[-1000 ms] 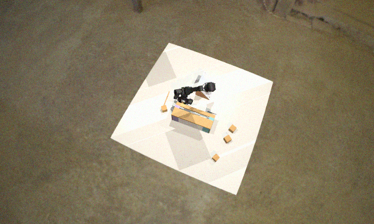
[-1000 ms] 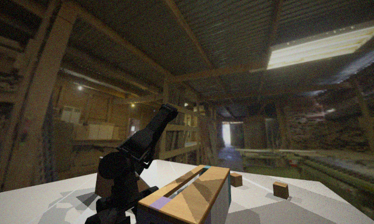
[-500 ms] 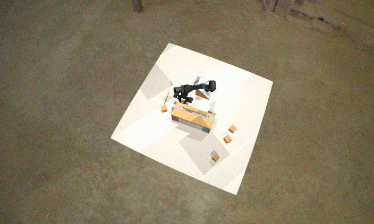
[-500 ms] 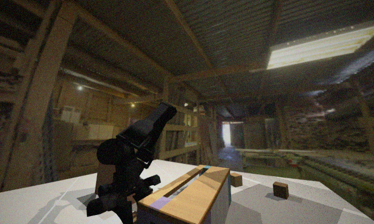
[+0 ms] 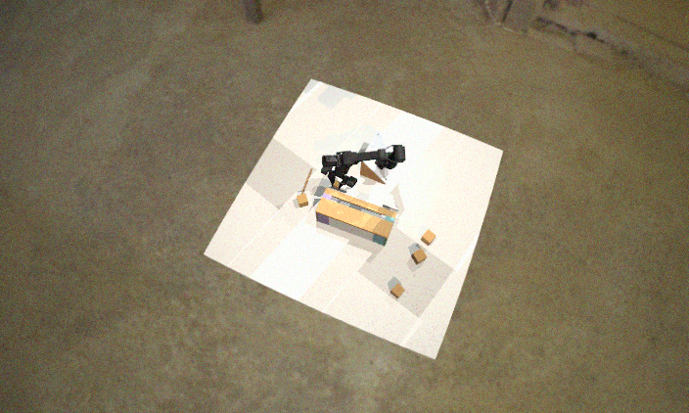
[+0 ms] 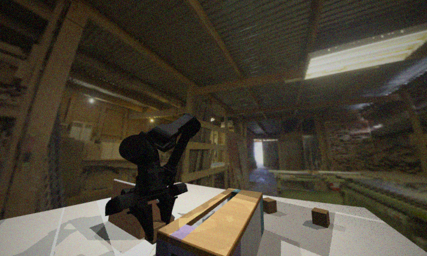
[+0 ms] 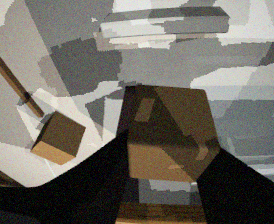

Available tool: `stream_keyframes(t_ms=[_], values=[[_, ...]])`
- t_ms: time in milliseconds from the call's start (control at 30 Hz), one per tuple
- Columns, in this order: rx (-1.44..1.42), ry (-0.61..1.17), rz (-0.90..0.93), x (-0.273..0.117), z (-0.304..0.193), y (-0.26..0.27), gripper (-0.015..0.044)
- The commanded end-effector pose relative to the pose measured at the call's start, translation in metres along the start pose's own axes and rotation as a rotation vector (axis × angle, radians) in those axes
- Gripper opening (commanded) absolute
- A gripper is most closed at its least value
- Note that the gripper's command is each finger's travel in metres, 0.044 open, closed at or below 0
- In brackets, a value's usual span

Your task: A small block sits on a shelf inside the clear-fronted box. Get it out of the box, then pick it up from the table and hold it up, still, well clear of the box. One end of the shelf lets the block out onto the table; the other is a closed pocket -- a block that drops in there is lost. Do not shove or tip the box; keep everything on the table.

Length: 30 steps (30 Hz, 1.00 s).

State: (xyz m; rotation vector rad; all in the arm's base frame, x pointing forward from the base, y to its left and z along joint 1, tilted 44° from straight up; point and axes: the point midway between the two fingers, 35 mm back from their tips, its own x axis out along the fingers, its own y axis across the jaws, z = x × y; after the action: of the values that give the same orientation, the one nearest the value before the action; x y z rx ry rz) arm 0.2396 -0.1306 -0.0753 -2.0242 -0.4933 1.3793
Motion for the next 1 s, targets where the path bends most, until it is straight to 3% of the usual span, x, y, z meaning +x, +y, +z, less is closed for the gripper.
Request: stream_keyframes(t_ms=[0, 467, 967], values=[[0.086, 0.017, 0.051, -0.020, -0.009, -0.002, 0.0000], [0.396, 0.083, 0.195, -0.076, -0.021, -0.019, 0.0000], [0.411, 0.088, 0.202, -0.079, -0.021, -0.020, 0.0000]])
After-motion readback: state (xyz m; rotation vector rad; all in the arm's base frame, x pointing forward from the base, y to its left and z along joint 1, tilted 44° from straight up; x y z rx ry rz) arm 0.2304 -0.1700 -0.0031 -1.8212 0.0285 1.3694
